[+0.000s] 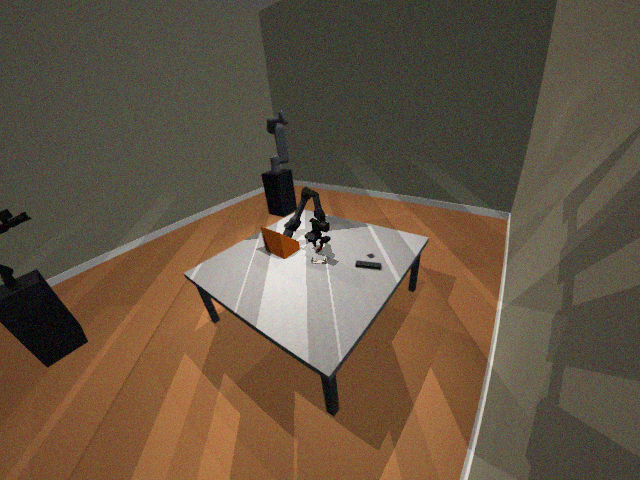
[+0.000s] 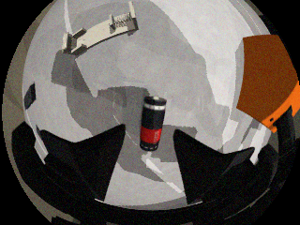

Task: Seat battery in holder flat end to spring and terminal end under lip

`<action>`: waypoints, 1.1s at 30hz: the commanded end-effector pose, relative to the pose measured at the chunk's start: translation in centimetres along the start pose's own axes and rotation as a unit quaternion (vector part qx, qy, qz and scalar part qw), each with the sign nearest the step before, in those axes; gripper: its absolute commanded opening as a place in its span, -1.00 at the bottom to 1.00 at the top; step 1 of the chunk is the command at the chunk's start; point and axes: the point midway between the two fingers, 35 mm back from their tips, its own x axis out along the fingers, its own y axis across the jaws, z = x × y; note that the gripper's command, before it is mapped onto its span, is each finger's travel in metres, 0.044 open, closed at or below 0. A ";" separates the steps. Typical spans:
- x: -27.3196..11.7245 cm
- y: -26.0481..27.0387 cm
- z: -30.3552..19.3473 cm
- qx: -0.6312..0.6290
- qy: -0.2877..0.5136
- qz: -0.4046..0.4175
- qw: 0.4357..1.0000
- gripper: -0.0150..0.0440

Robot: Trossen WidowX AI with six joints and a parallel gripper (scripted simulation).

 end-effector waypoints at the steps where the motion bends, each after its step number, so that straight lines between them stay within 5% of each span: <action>1: 0.8 -0.1 -0.1 0.004 0.003 -0.002 1.000 0.34; 15: 2.7 -0.3 -0.2 0.004 0.005 -0.001 1.000 0.34; 20: 2.7 -0.3 -0.2 0.004 0.005 -0.001 1.000 -0.10; 33: 1.7 -0.2 -0.1 0.004 0.004 -0.001 1.000 -0.21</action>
